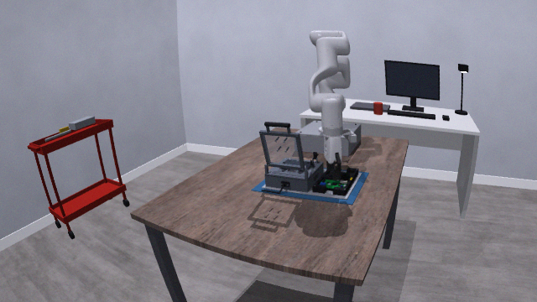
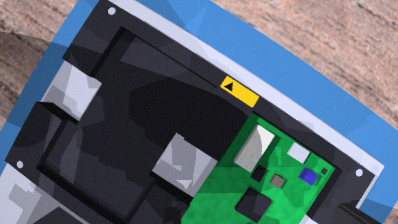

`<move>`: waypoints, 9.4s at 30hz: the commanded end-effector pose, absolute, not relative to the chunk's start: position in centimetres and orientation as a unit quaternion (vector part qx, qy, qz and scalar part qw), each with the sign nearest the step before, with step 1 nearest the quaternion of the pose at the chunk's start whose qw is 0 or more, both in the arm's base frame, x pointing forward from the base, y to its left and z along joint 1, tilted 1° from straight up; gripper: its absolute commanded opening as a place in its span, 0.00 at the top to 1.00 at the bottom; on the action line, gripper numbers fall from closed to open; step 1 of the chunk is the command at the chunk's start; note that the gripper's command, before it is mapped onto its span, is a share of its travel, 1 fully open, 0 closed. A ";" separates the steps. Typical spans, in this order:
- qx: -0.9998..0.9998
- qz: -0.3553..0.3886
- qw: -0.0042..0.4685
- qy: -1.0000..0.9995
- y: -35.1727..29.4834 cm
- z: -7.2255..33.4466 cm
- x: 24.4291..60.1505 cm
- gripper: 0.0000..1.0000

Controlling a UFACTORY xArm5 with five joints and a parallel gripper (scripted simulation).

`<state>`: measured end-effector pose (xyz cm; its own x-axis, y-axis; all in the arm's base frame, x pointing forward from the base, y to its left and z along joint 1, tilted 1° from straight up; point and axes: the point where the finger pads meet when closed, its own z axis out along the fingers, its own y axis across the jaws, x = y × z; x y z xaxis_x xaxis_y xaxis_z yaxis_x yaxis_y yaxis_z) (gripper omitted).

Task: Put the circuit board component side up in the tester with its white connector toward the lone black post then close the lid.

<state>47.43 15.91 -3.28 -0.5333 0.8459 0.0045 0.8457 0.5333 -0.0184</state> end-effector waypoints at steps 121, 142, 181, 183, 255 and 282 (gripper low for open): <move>-0.709 0.007 0.003 -0.705 16.0 -1.9 47.6 0.00; -0.709 0.007 0.003 -0.705 16.0 -1.8 47.6 0.00; -0.709 0.007 0.003 -0.705 16.0 -2.4 47.6 0.00; -0.709 0.007 0.003 -0.705 16.0 -2.6 47.6 0.00; -0.709 0.007 0.003 -0.705 16.0 -6.6 47.7 0.00; -0.709 0.007 0.003 -0.705 16.0 -7.3 47.6 0.00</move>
